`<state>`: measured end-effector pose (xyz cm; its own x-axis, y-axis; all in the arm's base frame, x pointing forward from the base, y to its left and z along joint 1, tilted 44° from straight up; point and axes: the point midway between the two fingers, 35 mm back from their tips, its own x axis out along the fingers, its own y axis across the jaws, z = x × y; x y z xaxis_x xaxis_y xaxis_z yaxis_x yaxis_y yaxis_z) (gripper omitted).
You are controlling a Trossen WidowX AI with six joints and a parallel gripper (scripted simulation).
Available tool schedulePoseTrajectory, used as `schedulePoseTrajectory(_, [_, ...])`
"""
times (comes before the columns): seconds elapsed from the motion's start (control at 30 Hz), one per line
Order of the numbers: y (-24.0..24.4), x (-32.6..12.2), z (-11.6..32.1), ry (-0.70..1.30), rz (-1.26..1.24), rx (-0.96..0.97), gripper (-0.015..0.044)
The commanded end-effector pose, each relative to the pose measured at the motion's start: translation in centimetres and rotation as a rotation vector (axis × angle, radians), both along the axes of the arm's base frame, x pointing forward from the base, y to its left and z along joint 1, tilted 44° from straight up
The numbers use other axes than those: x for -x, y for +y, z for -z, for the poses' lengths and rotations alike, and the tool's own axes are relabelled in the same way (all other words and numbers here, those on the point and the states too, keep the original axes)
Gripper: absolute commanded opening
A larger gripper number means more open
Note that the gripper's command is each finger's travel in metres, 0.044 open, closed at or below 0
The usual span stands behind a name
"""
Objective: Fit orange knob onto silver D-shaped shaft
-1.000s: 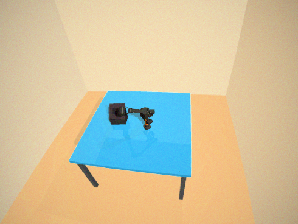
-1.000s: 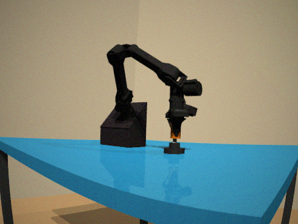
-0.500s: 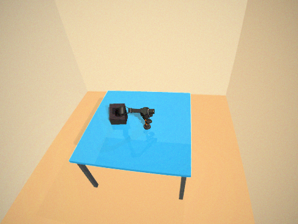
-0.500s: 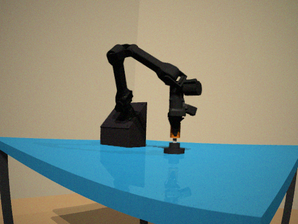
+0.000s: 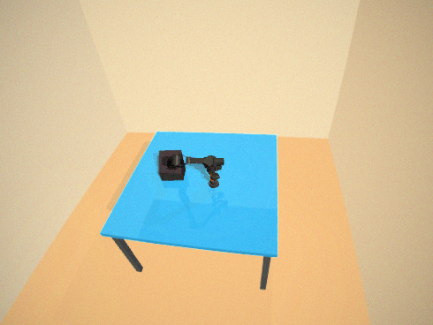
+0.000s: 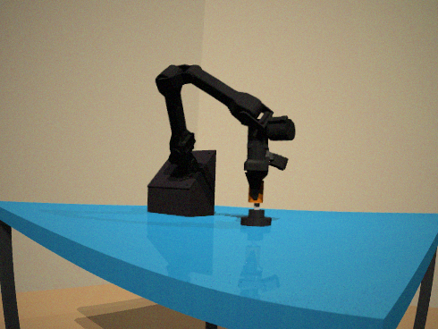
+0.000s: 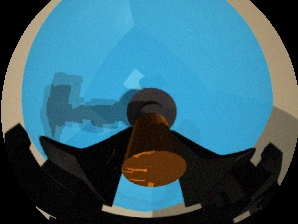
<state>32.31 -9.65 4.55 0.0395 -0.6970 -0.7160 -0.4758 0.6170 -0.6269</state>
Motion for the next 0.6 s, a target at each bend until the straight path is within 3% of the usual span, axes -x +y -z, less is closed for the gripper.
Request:
schedulePoseTrajectory(0.0, [0.02, -0.24, -0.19, -0.011, 0.001, 0.002, 0.0])
schedulePoseTrajectory(0.57, [-0.11, -0.78, 0.13, -0.011, 0.001, 0.002, 0.0])
